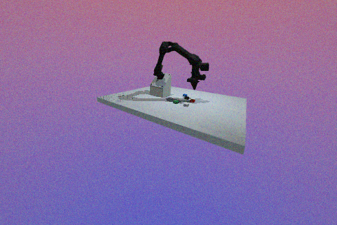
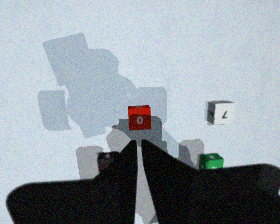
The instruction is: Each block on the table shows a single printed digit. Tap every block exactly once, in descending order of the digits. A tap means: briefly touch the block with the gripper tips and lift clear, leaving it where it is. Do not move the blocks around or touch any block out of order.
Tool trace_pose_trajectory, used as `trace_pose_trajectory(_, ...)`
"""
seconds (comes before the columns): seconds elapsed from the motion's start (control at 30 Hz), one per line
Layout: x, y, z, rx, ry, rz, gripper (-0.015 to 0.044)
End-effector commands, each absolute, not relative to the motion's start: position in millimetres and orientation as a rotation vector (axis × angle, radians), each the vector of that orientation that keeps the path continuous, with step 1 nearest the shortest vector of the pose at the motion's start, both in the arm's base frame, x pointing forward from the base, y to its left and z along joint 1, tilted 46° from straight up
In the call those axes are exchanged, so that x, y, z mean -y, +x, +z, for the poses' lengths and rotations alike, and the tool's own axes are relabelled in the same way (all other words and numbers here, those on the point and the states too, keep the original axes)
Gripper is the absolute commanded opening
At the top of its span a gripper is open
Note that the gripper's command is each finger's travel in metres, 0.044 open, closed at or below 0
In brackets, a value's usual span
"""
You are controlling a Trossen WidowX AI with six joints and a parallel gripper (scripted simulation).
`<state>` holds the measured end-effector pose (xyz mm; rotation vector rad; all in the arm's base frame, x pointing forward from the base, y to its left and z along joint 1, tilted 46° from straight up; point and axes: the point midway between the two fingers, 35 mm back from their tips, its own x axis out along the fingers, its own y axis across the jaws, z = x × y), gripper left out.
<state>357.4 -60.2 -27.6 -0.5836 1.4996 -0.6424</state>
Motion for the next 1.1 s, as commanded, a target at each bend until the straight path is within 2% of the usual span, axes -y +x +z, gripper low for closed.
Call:
trace_pose_trajectory(0.0,103.4,345.4,-65.4,-1.535,-0.597,-0.655,0.0020)
trace_pose_trajectory(1.07,122.9,345.1,-84.2,-1.529,-0.594,-0.656,0.0020)
